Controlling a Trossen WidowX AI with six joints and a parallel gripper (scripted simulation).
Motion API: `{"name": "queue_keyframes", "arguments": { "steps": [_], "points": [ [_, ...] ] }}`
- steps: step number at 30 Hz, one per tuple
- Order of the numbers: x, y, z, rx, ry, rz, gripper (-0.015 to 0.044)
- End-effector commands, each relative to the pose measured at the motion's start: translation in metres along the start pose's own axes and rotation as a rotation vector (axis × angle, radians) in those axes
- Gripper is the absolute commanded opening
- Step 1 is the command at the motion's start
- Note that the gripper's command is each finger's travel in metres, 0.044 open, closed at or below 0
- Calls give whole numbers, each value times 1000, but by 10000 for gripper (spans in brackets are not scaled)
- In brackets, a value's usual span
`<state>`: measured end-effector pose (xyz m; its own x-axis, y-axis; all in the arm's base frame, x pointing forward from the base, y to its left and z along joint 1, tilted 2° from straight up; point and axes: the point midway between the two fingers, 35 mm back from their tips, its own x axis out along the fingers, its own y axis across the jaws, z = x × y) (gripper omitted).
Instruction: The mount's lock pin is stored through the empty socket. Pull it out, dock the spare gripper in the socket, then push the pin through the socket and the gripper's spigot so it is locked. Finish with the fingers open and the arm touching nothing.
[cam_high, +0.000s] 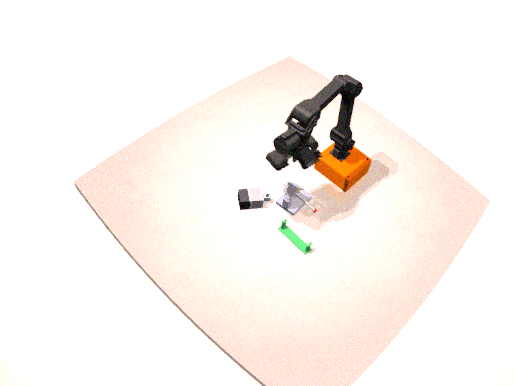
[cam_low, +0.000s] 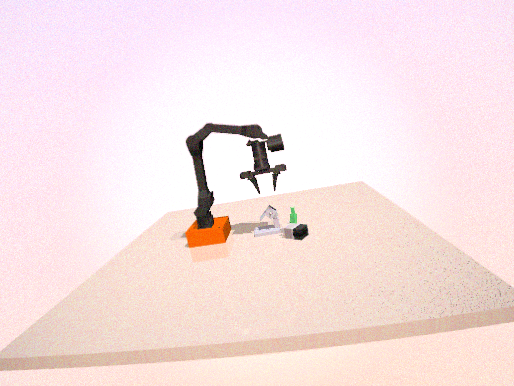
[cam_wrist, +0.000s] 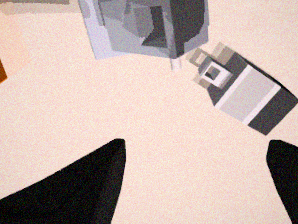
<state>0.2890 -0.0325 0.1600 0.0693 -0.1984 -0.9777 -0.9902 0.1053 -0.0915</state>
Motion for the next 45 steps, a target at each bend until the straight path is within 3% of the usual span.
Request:
{"name": "queue_keyframes", "arguments": {
  "steps": [1, 6, 10, 17, 45],
  "points": [
    [-7, 4, 59, -73, -96, 4, 300],
    [-18, 21, 119, -155, -189, 23, 300],
    [-10, 20, 120, -155, -189, 23, 300],
    [51, 18, 125, -149, -193, 30, 300],
    [93, 21, 135, -148, -193, 30, 300]
  ]
}}
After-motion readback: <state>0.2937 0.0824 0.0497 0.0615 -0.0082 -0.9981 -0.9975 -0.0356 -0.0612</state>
